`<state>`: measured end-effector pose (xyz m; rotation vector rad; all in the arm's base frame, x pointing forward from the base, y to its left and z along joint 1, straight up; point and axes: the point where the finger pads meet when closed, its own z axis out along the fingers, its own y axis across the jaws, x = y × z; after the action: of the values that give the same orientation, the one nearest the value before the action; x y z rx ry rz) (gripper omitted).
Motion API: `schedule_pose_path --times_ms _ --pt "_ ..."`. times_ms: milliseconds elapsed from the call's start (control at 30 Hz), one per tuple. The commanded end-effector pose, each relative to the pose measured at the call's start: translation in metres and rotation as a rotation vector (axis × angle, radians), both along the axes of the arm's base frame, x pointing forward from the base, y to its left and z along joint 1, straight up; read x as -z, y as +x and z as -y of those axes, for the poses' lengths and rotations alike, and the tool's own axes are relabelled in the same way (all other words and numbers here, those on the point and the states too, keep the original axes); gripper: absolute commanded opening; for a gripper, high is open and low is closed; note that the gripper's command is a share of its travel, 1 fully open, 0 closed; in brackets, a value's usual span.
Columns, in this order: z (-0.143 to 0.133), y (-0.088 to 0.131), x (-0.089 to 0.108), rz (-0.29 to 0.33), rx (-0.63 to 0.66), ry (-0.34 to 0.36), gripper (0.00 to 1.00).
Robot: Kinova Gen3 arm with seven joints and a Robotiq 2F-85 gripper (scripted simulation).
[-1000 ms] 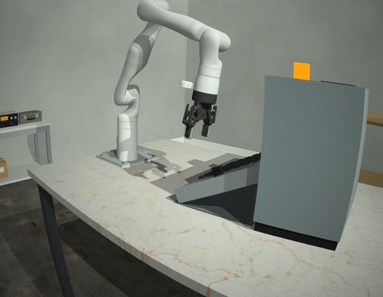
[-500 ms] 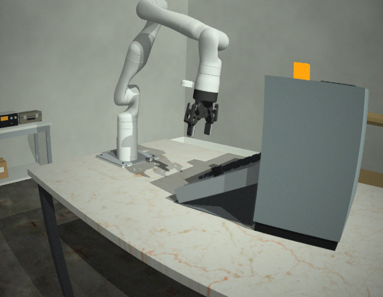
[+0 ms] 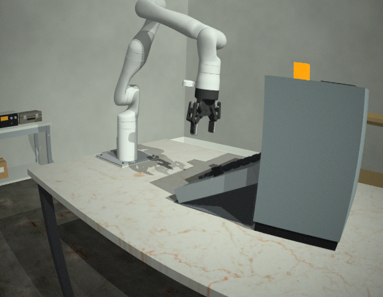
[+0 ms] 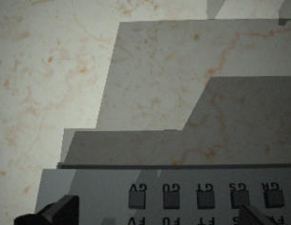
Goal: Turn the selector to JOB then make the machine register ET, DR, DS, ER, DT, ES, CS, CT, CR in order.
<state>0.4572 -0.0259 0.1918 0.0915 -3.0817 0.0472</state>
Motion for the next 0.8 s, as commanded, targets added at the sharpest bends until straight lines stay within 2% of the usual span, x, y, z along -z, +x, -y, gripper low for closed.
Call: schedule_pose_path --times_ms 0,167,200,767 --pt "-0.007 0.000 -0.005 0.019 0.005 0.005 1.00" --pt "-0.007 0.000 -0.005 0.019 0.005 0.005 1.00" --pt "-0.019 -0.004 -0.007 0.047 0.035 0.023 1.00" --pt "-0.027 -0.006 -0.009 0.069 0.038 0.034 1.00"
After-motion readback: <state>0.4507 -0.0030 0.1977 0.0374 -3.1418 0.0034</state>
